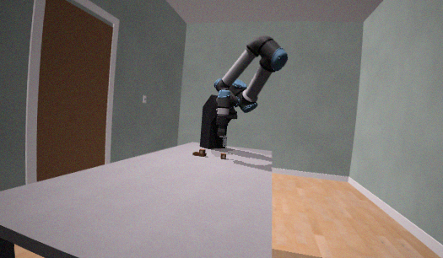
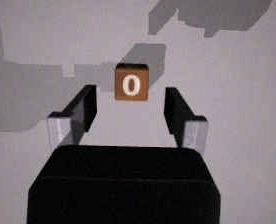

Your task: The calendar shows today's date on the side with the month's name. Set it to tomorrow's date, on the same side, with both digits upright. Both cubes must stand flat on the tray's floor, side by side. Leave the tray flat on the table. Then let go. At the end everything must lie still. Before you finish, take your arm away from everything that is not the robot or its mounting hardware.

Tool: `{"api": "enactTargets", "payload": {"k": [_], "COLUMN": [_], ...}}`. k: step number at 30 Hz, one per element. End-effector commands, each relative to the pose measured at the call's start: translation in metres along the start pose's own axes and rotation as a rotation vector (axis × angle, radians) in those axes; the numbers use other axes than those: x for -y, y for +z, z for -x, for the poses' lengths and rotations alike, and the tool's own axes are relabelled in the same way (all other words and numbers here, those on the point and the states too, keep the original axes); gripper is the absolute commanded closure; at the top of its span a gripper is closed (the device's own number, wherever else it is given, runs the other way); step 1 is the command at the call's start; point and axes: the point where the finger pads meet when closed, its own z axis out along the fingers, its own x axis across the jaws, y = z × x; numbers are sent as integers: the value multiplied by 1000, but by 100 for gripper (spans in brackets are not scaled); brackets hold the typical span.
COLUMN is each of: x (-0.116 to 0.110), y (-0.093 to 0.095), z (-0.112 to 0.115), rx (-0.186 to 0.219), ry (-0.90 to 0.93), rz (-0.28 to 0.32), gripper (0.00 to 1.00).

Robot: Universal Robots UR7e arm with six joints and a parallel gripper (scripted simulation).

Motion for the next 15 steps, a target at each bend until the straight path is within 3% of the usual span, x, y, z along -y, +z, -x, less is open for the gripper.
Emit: {"api": "enactTargets", "payload": {"k": [1, 15], "x": [0, 1], "y": [0, -1], "z": [0, 2], "rx": [-1, -1], "ry": [-9, -108], "rz": [0, 0], "gripper": [0, 0]}}
